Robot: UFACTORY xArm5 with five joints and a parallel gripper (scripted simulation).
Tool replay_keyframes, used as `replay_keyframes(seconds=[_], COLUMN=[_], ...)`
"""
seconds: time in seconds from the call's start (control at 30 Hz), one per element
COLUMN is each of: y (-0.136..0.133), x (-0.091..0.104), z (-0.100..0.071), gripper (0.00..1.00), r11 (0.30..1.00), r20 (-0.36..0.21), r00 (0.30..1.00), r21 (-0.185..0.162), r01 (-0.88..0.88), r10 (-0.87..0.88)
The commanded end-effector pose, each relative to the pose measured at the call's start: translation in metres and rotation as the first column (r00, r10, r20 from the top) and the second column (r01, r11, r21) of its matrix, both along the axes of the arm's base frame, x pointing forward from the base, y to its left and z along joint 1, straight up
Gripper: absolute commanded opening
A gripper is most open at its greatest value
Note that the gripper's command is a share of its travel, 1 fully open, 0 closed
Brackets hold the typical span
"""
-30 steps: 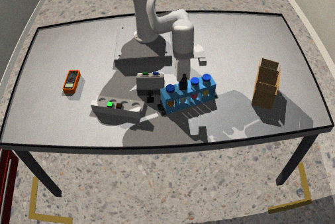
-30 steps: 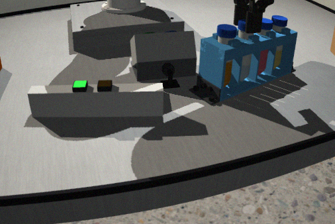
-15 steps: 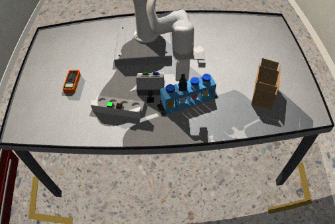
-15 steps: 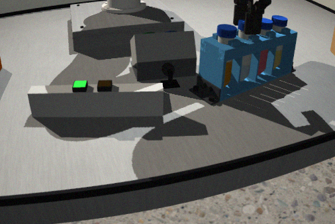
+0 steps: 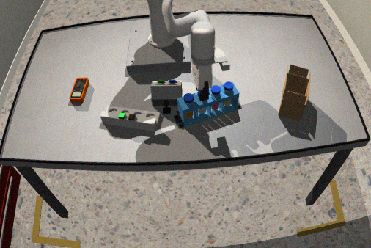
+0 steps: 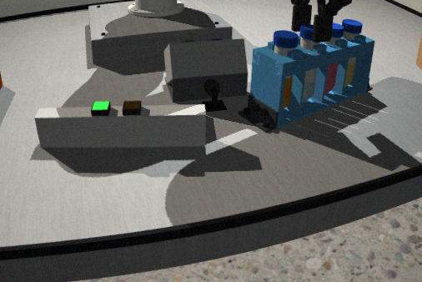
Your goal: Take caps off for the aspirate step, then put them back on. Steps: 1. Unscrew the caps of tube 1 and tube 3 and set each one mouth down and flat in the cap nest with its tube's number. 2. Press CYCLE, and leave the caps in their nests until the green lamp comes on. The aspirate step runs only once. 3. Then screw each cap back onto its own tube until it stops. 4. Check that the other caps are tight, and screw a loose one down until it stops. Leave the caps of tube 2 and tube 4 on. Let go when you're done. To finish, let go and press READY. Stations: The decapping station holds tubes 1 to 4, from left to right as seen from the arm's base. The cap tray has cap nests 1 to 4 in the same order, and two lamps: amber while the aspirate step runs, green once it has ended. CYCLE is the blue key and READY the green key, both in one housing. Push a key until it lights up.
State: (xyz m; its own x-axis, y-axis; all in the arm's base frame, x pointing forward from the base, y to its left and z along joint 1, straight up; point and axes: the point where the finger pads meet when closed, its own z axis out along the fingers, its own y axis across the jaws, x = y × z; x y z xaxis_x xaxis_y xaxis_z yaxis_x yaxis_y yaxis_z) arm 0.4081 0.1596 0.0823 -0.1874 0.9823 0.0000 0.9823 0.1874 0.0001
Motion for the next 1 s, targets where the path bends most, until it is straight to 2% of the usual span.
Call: replay_keyframes(seconds=[0.0, 0.27, 0.5, 0.53, 0.97], y=[0.0005, 0.0005, 0.0005, 0.0005, 0.0005], x=[0.0015, 0.0015, 0.0015, 0.0015, 0.0015], z=[0.0016, 0.0016, 0.0016, 0.0016, 0.0017], gripper=[0.46, 0.46, 0.46, 0.00, 0.00], r11=[0.974, 0.860, 0.860, 0.860, 0.860], r20=[0.004, 0.004, 0.004, 0.004, 0.004], r00=[0.974, 0.860, 0.860, 0.860, 0.860], r21=[0.001, -0.001, -0.001, -0.001, -0.001], r01=[-0.228, -0.510, -0.510, -0.510, -0.510], r10=[0.228, 0.510, 0.510, 0.510, 0.510])
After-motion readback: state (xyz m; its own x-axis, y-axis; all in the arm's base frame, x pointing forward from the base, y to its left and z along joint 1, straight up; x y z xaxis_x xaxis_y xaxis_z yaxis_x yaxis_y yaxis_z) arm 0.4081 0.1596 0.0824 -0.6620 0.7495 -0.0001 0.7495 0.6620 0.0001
